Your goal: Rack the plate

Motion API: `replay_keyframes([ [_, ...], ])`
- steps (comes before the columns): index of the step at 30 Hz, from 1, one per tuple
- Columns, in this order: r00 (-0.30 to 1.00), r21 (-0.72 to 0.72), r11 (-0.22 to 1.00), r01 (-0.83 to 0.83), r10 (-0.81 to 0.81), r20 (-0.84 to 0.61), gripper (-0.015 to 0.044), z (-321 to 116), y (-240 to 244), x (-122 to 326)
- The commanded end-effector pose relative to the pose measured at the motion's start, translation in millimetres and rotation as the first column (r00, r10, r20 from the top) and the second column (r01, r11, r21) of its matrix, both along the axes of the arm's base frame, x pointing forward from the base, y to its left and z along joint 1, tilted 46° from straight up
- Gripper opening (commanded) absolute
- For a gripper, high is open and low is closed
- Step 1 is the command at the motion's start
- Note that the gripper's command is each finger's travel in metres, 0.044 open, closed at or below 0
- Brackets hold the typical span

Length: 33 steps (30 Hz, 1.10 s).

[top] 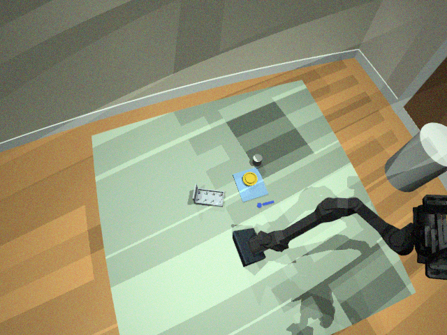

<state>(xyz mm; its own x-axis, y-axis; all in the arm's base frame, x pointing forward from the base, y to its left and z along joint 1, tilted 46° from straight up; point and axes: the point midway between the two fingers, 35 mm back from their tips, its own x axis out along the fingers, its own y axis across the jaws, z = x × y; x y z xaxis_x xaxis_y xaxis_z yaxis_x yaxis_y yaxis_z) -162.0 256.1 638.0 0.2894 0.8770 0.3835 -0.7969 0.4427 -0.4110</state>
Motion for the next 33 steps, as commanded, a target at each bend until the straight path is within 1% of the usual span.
replay_keyframes([
  [1,1.000,-0.001,1.000,0.001,-0.001,0.001,0.0400,0,0,0],
  [5,0.999,-0.016,0.999,0.037,-0.037,0.021,0.0400,-6,11,5],
  [17,0.966,-0.105,0.965,0.241,-0.228,0.122,0.0400,-45,78,47],
  [25,0.929,-0.168,0.918,0.359,-0.334,0.159,0.0400,-76,117,90],
  [33,0.881,-0.237,0.851,0.469,-0.434,0.186,0.0400,-109,147,144],
])
